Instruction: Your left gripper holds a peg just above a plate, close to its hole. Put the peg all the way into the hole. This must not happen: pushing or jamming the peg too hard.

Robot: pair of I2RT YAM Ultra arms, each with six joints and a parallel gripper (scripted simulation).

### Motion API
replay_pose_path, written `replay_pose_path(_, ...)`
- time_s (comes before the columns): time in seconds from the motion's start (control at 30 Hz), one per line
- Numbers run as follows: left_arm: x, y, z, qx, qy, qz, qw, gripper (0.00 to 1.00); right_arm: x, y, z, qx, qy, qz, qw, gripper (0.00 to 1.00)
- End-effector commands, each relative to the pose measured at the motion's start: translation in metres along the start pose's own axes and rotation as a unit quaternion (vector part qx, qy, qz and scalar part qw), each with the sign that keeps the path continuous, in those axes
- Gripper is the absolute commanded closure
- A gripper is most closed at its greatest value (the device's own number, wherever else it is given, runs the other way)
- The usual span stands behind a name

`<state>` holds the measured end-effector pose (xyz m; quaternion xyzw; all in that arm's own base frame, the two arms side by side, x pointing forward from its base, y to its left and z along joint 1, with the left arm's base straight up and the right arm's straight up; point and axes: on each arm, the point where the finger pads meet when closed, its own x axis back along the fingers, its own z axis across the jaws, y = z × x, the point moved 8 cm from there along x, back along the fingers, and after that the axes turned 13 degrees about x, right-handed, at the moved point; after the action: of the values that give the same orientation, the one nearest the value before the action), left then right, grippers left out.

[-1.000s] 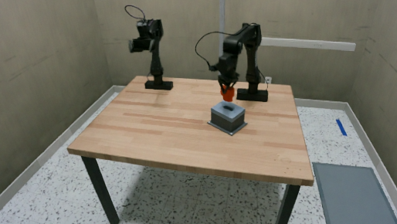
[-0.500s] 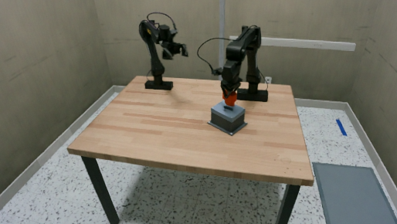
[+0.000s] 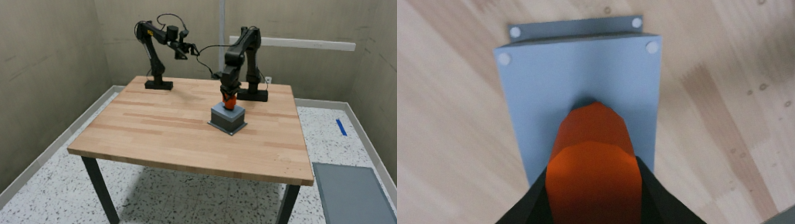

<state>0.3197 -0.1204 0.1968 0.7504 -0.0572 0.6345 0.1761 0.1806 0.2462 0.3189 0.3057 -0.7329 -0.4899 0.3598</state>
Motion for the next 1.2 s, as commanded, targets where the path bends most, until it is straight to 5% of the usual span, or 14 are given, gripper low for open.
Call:
replay_pose_path(0.0,0.0169,0.0073,-0.002,-0.011,0.035,-0.01,0.999,0.61,0.001,0.0039,-0.0031,-0.004,-0.01,-0.007,1.0,0.0)
replay_pose_path(1.17,0.0153,0.0045,0.001,-0.012,0.042,-0.021,0.999,0.61,0.0016,0.0042,-0.0025,-0.002,-0.006,-0.007,1.0,0.0)
